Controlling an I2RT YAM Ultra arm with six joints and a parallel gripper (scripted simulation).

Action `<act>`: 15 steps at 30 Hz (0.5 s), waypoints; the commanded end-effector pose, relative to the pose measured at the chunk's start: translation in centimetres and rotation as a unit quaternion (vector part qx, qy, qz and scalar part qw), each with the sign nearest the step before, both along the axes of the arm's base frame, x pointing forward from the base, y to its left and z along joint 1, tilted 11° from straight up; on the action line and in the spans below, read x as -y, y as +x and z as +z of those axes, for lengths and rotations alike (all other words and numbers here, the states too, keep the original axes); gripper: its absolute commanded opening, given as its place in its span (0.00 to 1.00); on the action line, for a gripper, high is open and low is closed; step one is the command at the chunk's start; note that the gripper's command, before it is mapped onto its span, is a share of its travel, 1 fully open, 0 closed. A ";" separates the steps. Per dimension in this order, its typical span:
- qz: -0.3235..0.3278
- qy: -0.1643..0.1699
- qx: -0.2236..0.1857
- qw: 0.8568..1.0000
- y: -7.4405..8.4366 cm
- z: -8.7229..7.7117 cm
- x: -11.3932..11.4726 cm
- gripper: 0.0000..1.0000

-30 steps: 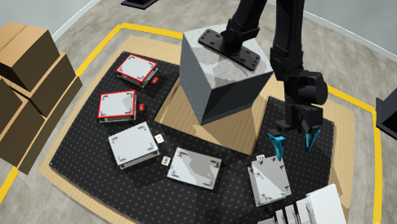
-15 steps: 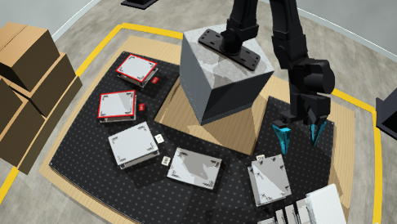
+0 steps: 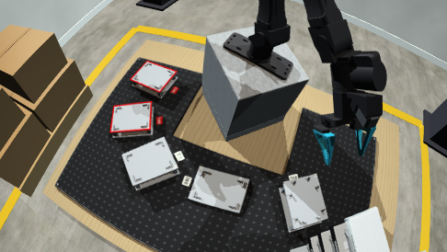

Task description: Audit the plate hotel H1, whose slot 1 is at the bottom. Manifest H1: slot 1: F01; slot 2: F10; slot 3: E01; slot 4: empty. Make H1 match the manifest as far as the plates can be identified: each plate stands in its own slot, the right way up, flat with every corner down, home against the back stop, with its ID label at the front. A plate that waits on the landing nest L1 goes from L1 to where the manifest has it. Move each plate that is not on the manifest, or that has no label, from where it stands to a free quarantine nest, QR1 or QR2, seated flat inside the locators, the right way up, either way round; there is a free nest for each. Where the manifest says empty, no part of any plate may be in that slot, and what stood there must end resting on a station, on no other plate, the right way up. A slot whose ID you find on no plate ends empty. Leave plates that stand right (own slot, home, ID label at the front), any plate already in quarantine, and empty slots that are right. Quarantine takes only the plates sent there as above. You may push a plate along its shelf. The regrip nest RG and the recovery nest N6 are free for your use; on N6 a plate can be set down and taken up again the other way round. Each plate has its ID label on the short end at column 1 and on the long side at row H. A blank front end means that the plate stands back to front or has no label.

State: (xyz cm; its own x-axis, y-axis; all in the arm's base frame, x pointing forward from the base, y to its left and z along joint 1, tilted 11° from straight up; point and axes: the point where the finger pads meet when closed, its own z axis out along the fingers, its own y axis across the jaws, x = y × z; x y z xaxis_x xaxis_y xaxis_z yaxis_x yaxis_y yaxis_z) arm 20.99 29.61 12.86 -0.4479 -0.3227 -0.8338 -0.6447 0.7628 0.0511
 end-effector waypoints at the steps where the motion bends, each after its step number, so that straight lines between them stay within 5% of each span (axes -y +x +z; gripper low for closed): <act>1: -0.001 -0.003 -0.001 1.000 -0.2 1.1 0.3 1.00; 15: -0.001 -0.003 -0.001 1.000 -0.6 5.0 0.9 1.00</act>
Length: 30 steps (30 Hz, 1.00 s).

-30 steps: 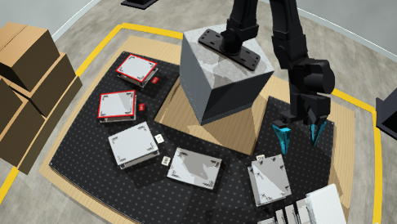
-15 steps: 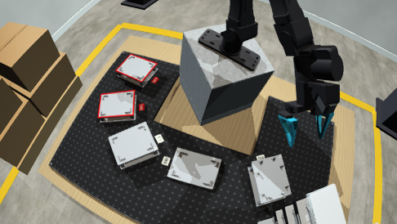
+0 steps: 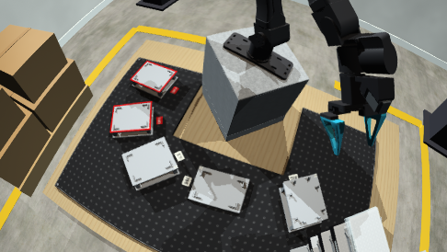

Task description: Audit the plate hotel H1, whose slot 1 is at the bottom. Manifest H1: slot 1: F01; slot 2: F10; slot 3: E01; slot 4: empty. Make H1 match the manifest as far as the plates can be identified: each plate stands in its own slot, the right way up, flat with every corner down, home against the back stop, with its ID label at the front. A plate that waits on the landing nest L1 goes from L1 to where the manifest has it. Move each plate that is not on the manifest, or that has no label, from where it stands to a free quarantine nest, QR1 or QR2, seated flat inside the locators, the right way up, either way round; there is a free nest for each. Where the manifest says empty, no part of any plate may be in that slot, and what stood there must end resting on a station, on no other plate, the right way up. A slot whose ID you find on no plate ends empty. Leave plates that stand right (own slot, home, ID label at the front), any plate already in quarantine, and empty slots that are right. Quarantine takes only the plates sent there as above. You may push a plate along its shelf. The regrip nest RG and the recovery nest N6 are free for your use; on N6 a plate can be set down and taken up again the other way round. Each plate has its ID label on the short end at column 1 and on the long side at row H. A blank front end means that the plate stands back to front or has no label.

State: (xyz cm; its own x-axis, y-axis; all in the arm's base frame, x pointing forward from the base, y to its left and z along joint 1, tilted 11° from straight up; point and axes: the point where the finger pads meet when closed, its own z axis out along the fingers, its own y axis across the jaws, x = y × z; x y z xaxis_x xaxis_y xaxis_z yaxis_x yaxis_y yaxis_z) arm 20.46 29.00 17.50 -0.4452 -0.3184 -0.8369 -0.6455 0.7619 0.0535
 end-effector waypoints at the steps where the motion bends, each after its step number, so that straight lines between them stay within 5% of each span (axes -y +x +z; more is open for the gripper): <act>1: -0.002 -0.006 -0.002 1.000 -0.1 0.0 0.2 1.00; 14: -0.001 -0.006 -0.002 1.000 0.4 -4.2 -0.4 1.00; 30: -0.001 -0.006 -0.002 1.000 1.3 -4.0 -1.2 1.00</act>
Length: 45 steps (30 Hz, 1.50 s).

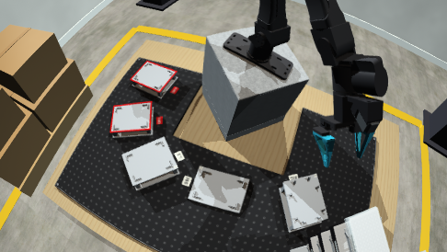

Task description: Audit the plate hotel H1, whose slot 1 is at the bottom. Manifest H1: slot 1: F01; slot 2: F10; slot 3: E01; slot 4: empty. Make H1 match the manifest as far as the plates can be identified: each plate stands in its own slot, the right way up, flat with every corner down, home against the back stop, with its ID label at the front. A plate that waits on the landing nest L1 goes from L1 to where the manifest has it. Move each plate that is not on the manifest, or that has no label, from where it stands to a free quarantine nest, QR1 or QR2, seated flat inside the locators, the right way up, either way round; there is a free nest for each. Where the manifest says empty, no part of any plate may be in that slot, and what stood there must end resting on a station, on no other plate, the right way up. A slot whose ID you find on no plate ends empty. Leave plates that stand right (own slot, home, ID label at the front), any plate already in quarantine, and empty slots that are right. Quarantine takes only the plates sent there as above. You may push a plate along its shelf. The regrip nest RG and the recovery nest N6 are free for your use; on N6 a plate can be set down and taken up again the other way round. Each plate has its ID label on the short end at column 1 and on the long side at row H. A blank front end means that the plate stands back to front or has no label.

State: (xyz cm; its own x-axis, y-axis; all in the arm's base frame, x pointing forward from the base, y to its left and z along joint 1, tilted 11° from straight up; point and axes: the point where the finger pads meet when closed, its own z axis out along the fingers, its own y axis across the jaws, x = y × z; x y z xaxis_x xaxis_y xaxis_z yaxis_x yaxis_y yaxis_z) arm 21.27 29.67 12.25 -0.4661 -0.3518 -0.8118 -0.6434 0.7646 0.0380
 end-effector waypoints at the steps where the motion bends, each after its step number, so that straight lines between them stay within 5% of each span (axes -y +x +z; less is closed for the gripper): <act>1: -0.001 0.015 0.010 1.000 0.6 1.3 -0.6 1.00; 45: -0.001 0.015 0.011 1.000 4.5 2.3 -3.8 1.00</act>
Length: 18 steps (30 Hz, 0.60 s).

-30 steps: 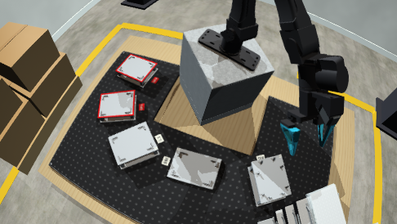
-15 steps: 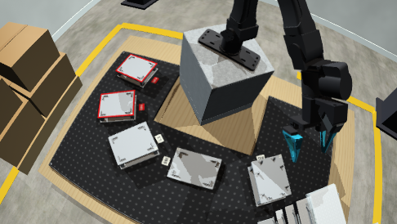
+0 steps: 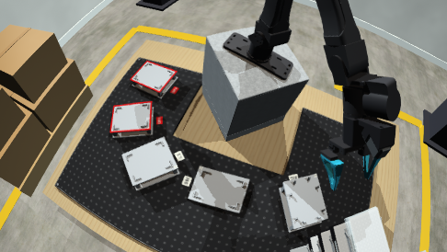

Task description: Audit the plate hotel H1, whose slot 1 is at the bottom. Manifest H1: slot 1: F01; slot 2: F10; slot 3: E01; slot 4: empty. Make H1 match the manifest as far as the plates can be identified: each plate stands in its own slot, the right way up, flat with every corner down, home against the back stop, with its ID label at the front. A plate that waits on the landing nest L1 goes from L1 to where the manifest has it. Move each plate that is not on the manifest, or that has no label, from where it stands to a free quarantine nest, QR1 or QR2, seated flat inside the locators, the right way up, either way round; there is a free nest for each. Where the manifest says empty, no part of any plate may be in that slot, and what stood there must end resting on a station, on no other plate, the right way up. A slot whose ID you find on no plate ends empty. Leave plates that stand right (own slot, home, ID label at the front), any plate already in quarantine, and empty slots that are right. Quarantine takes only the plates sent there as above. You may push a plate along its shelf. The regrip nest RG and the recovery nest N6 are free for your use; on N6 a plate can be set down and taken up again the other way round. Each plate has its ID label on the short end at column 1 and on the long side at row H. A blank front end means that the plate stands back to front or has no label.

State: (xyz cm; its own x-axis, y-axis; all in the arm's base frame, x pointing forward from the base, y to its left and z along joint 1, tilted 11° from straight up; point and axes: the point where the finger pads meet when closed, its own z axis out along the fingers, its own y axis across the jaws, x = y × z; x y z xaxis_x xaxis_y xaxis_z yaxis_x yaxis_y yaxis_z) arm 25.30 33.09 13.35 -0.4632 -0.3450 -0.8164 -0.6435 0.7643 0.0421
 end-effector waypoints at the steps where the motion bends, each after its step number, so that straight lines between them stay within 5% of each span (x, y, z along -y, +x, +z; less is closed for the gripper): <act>1: -0.001 0.011 0.009 1.000 0.5 1.2 -0.4 1.00; 18: -0.001 0.011 0.009 1.000 2.1 1.6 -1.7 1.00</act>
